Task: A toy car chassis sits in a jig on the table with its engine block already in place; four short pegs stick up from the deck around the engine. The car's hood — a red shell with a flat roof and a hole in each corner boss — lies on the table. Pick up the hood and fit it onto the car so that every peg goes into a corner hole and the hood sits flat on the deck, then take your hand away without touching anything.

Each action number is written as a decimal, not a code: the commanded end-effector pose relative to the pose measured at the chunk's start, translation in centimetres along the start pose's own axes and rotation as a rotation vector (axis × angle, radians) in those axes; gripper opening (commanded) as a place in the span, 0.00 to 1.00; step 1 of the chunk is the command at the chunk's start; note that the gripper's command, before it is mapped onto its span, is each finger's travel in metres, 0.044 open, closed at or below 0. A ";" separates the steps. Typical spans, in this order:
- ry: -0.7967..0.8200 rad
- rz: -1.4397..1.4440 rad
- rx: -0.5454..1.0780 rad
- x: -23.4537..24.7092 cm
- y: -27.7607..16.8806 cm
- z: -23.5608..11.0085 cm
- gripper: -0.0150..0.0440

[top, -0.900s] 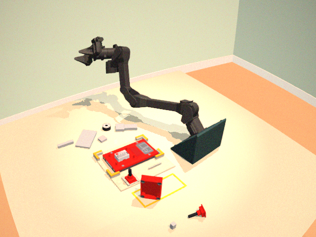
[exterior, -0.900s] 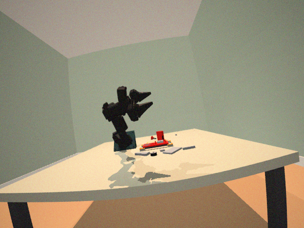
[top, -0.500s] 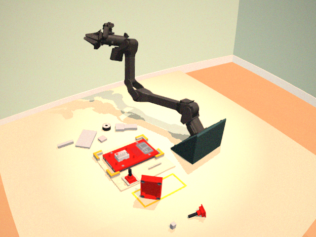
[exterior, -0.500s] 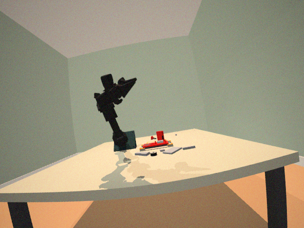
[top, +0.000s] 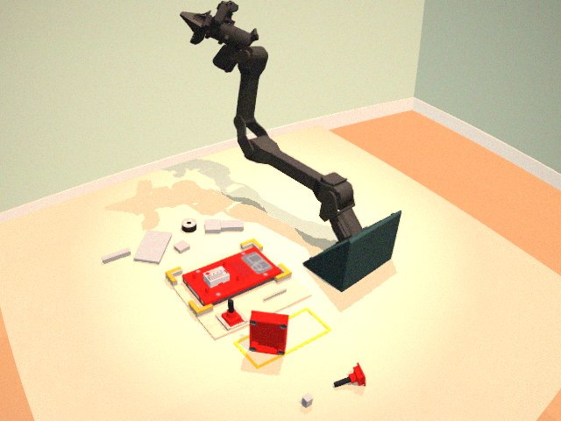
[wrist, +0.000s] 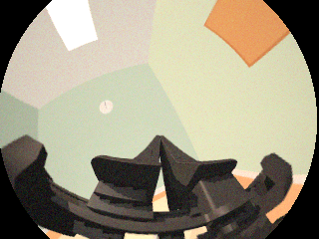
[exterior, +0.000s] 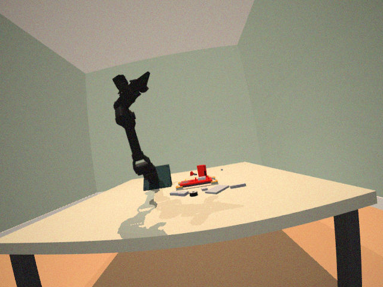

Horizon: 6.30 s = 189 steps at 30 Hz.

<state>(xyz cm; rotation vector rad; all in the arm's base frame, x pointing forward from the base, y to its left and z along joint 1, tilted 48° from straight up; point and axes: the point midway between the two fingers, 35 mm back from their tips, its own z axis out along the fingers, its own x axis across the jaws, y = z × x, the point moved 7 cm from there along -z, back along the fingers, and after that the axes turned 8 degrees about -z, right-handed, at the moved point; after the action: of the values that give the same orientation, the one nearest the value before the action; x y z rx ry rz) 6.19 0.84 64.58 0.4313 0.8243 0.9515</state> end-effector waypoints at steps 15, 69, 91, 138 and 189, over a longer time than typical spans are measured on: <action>0.228 0.001 -0.107 16.7 5.0 0.5 0.25; 0.016 0.129 1.730 48.5 -36.8 -8.4 0.25; -0.692 -0.084 1.966 44.4 -46.6 -14.7 0.25; -0.693 -0.084 1.964 44.4 -49.9 -15.6 0.25; -0.693 -0.083 1.964 46.0 -51.0 -14.7 0.25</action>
<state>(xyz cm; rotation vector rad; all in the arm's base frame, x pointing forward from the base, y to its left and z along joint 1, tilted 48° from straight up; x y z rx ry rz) 36.90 12.57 2.84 2.2138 0.8532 -0.4344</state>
